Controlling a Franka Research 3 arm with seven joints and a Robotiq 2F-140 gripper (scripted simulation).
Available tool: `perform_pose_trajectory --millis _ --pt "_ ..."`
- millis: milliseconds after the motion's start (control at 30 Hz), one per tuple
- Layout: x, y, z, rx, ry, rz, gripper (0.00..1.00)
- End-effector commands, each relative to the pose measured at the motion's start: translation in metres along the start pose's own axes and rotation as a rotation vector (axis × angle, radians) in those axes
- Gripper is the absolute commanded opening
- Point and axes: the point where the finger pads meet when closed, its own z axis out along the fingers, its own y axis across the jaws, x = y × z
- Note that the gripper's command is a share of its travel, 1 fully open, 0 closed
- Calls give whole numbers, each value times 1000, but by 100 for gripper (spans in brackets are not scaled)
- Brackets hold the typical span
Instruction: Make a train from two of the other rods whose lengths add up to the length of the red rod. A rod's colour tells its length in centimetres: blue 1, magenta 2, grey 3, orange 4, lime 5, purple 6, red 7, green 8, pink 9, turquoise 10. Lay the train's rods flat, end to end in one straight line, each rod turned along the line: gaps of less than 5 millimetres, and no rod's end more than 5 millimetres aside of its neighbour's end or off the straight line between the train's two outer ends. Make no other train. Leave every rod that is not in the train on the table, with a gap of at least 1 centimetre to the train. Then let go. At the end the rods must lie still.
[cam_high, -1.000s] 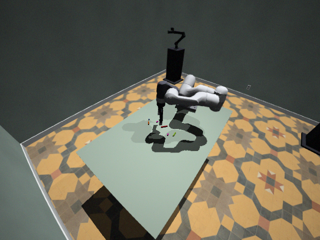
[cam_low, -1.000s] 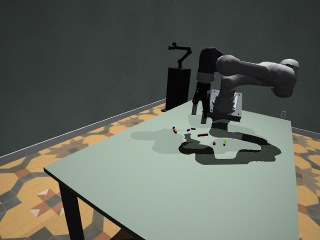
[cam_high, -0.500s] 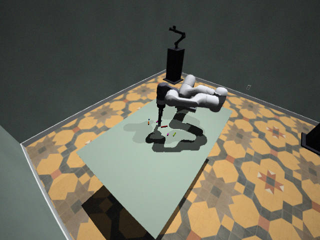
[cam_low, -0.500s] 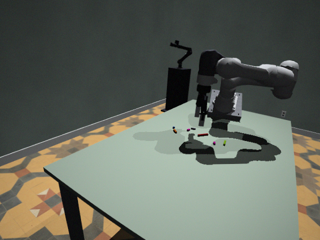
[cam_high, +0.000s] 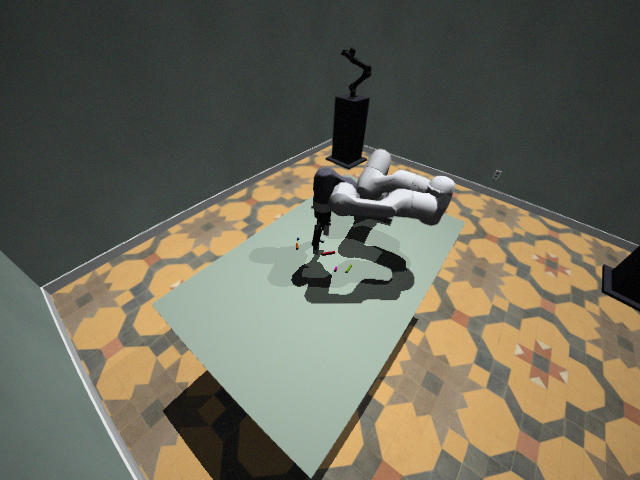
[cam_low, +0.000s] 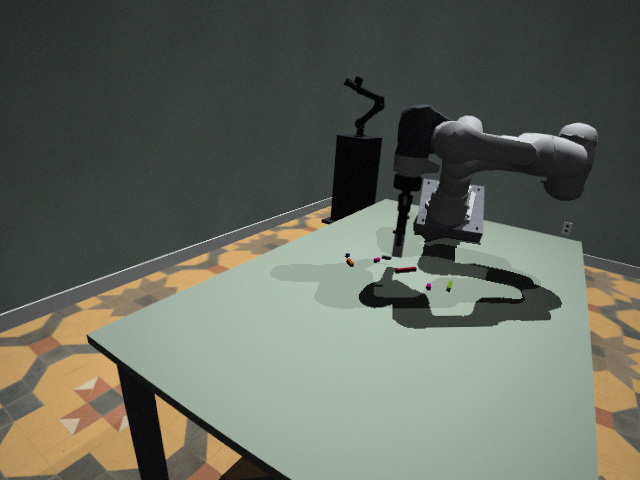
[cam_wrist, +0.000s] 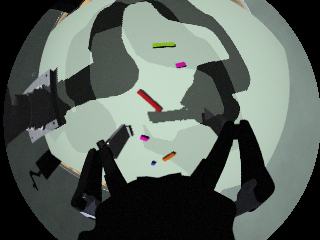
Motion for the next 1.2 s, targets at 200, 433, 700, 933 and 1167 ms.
perform_pose_trajectory --millis 200,433,700,933,1167 --pt "3 0 9 3 1 255 100" --pt "4 0 14 6 4 321 100" --pt "4 0 14 6 4 321 100" --pt "4 0 14 6 4 321 100" --pt "4 0 14 6 4 321 100"
